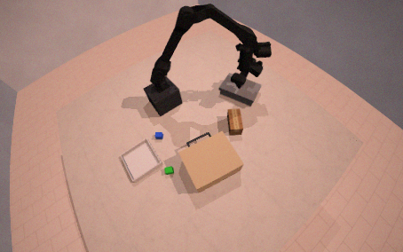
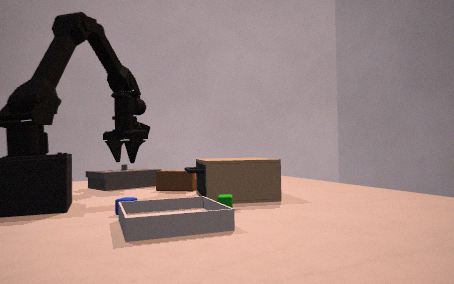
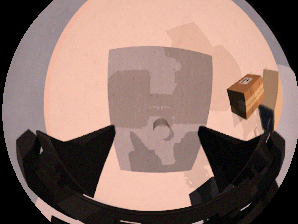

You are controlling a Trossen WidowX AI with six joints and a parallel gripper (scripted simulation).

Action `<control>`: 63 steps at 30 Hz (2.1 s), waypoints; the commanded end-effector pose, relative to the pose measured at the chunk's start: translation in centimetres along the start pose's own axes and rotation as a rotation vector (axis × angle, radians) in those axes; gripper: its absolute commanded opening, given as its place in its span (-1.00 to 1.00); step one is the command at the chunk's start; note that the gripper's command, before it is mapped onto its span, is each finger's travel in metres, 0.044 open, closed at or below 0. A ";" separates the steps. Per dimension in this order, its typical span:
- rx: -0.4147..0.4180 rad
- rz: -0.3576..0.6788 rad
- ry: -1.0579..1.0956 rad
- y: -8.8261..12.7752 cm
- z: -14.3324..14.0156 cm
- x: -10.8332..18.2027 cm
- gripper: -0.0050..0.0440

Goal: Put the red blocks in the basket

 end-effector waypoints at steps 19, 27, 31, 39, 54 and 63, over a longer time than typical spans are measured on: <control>0.013 0.024 -0.003 -1.8 -0.2 0.4 1.00; 0.013 0.024 -0.003 -1.8 -0.2 0.4 -0.80; 0.013 0.024 -0.003 -1.8 -0.2 0.4 -0.80; 0.013 0.024 -0.003 -1.0 -0.2 0.4 -0.80; 0.013 0.024 -0.003 0.2 -0.2 0.3 -0.80; 0.013 0.024 -0.003 4.2 -0.2 0.2 -0.80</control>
Point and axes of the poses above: the point midway between the two fingers, 35 mm back from their tips, its own y axis back along the fingers, its own z axis across the jaws, x = y × z, the point moved 5 cm from there along y, back along the fingers, and after that the axes turned 11 degrees about y, right-handed, at the moved point
